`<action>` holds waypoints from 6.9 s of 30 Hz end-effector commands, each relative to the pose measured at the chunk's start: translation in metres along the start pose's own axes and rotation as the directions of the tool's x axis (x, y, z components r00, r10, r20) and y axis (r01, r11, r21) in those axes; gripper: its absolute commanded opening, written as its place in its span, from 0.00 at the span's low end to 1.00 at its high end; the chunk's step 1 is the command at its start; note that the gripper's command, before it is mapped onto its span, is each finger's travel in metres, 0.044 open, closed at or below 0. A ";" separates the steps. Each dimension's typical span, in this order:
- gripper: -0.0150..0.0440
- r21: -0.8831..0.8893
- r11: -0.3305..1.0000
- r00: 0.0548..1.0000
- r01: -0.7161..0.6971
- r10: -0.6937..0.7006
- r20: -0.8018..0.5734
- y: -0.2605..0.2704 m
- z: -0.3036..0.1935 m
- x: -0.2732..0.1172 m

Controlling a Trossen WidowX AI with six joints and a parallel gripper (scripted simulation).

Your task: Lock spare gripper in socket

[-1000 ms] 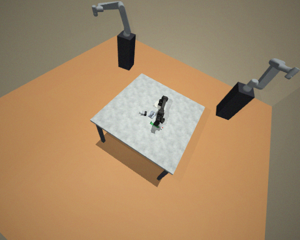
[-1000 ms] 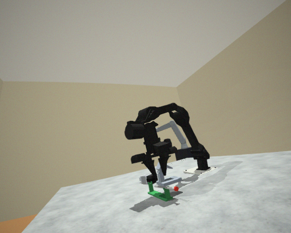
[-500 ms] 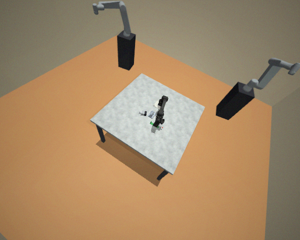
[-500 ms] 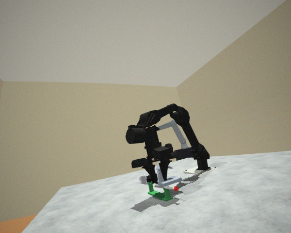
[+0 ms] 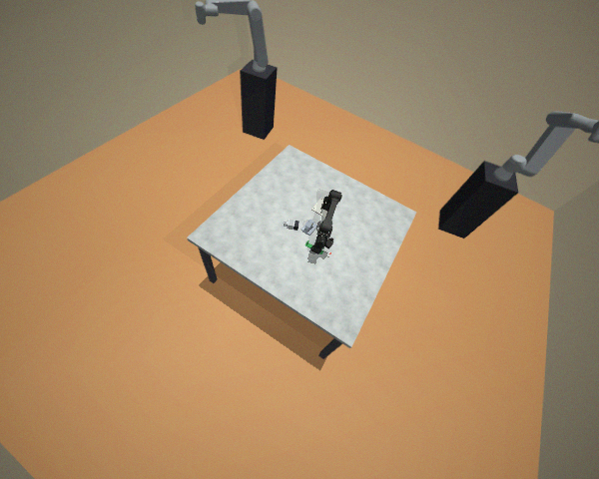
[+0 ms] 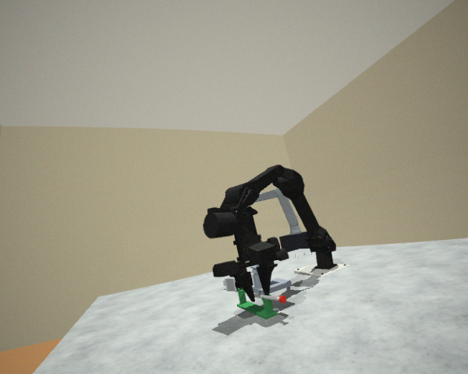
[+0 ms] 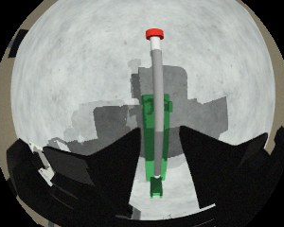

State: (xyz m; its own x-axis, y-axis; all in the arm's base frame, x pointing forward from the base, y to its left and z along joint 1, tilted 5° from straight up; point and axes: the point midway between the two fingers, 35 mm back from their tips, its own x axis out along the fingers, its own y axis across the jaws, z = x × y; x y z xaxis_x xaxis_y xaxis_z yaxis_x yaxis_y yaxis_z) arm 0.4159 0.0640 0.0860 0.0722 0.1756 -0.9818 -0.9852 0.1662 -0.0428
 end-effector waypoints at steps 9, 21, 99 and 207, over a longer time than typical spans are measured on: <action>0.56 0.007 1.000 1.000 -0.006 0.006 -0.005 0.002 -0.003 0.017; 0.25 0.007 1.000 1.000 -0.006 0.006 -0.005 0.002 -0.003 0.017; 0.25 0.004 0.999 0.999 -0.034 0.034 -0.016 0.002 -0.061 -0.003; 1.00 0.048 0.999 1.000 0.022 -0.021 -0.006 0.009 -0.050 -0.130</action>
State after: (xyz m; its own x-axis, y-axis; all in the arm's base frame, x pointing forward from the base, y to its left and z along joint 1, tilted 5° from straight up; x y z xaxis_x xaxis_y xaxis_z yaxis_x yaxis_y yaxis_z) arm 0.3934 -0.0047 0.1757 0.0392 0.1646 -0.9856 -0.9802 0.1980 -0.0059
